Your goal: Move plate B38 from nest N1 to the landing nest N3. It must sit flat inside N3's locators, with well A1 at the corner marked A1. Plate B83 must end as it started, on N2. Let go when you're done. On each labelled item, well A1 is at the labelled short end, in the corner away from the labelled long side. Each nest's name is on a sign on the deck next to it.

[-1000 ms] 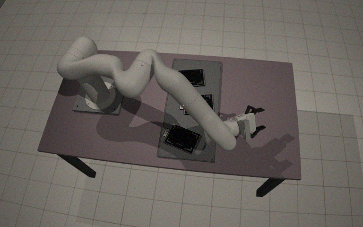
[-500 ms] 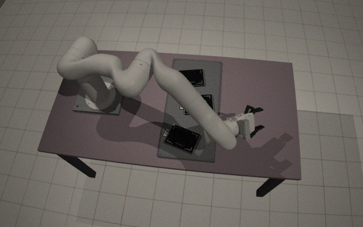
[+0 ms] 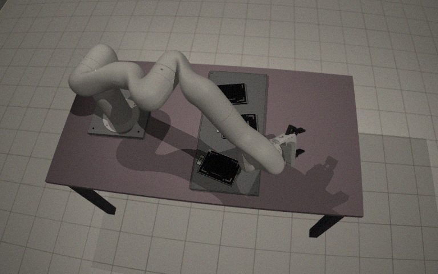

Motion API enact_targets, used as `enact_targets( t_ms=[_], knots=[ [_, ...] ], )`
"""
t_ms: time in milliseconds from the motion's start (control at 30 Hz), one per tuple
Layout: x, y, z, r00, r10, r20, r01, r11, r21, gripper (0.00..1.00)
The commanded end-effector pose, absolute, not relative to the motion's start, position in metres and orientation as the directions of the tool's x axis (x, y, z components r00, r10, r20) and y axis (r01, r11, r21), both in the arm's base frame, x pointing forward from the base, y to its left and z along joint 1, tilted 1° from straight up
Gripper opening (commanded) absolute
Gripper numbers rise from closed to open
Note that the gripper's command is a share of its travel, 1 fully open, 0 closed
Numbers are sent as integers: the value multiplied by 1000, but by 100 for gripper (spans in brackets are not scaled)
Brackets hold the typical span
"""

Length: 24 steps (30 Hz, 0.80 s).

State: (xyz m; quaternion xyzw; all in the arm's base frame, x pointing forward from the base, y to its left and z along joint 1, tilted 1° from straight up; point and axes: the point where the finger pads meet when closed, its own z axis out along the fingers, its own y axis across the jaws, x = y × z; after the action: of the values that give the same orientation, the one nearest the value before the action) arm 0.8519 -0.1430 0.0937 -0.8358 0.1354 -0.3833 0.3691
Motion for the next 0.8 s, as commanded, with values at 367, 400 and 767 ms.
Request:
enact_targets(
  t_ms=[367,400,767],
  knots=[
    [788,-138,84,809,-448,380,-65,-711,-700,100],
    [783,-138,83,809,-448,380,-65,-711,-700,100],
    [744,-141,79,865,-416,280,-142,-739,-659,100]
  ],
)
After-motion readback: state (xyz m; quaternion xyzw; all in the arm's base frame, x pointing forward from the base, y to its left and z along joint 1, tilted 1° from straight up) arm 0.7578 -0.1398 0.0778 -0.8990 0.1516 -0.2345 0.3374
